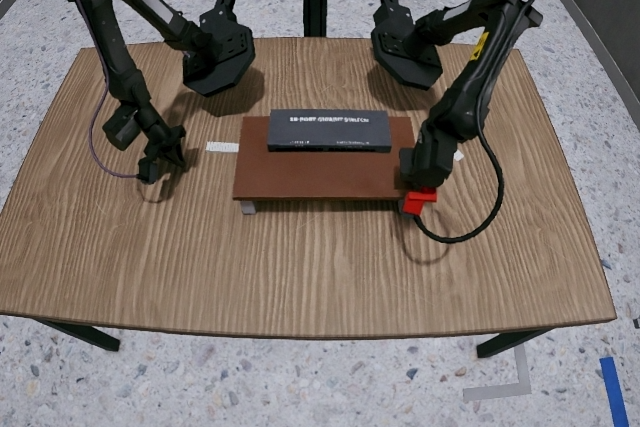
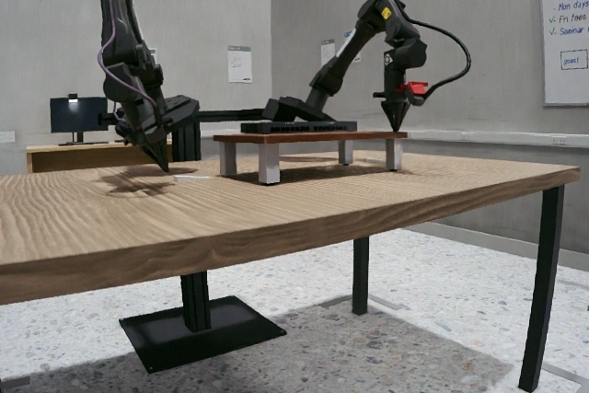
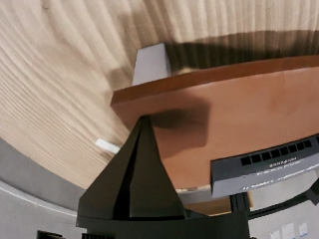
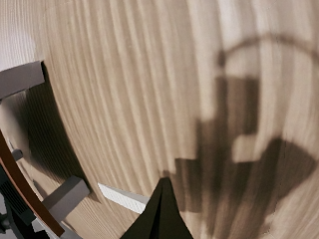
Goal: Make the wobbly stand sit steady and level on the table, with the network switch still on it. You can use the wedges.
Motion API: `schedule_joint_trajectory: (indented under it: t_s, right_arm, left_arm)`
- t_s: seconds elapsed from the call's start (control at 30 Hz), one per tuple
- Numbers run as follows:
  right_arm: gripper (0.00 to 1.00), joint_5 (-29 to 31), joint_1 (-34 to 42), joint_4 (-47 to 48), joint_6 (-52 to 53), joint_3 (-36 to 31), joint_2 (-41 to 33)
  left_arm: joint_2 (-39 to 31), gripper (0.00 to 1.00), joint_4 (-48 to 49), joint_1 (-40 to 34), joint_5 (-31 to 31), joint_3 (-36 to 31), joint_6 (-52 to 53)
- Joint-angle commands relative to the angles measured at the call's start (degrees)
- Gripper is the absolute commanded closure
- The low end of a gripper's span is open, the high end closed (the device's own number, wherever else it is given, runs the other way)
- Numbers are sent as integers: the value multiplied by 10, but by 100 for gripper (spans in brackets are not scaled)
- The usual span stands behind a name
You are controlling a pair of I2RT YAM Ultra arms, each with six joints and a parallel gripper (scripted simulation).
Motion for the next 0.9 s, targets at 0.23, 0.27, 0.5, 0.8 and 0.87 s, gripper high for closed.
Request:
schedule_joint_trajectory:
  t_s: [0.23,0.27,0.5,0.8,0.87]
  right_arm:
    - [100,-27,-42,-25,-41,-51,36]
    - [100,-28,-45,-29,-43,-52,39]
    - [100,-30,-54,-37,-47,-64,52]
    - [100,-34,-61,-16,-55,-69,56]
    - [100,-33,-55,-18,-54,-72,56]
  left_arm:
    - [5,100,13,-9,5,11,3]
    - [5,100,13,-9,5,11,3]
    - [5,100,13,-9,5,11,3]
    - [5,100,13,-9,5,11,3]
    - [5,100,13,-9,5,11,3]
